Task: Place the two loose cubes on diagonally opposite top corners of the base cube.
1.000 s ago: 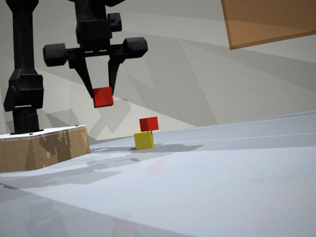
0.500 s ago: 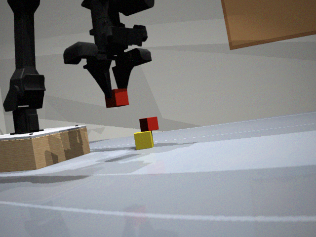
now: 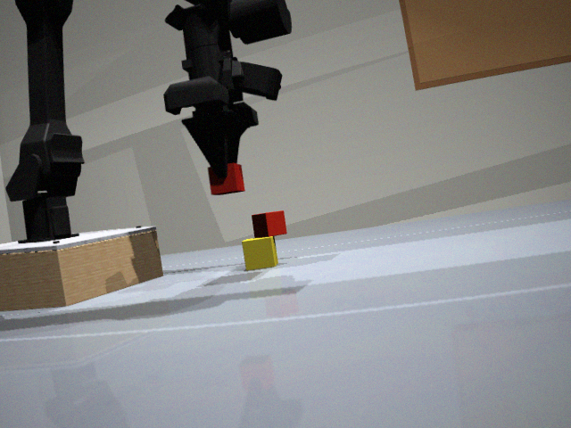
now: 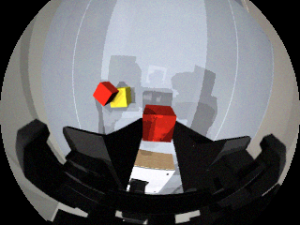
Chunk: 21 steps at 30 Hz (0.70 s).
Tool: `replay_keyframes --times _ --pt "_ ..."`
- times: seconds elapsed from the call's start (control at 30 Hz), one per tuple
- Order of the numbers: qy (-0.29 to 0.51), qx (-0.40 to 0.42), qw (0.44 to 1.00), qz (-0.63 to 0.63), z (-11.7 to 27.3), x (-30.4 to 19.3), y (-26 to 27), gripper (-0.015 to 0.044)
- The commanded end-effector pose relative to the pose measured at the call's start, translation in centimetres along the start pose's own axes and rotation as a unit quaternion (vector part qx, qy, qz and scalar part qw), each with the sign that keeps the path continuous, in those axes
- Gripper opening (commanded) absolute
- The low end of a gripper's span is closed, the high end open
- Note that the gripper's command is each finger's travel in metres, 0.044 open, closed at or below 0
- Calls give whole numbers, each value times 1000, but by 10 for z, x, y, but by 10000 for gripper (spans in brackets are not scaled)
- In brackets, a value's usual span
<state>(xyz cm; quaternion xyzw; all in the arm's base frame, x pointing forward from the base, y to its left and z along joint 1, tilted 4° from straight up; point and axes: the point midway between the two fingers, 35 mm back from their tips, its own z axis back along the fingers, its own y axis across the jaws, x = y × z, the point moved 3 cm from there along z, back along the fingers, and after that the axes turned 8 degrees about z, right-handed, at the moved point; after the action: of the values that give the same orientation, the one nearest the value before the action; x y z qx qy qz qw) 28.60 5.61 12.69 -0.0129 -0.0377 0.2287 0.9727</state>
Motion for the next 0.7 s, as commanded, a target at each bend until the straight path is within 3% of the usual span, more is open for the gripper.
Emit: replay_keyframes --times 0.0,0.67 --pt "-1 -2 996 85 0 1 14 105" --pt "-2 -1 918 396 -1 1 69 105"
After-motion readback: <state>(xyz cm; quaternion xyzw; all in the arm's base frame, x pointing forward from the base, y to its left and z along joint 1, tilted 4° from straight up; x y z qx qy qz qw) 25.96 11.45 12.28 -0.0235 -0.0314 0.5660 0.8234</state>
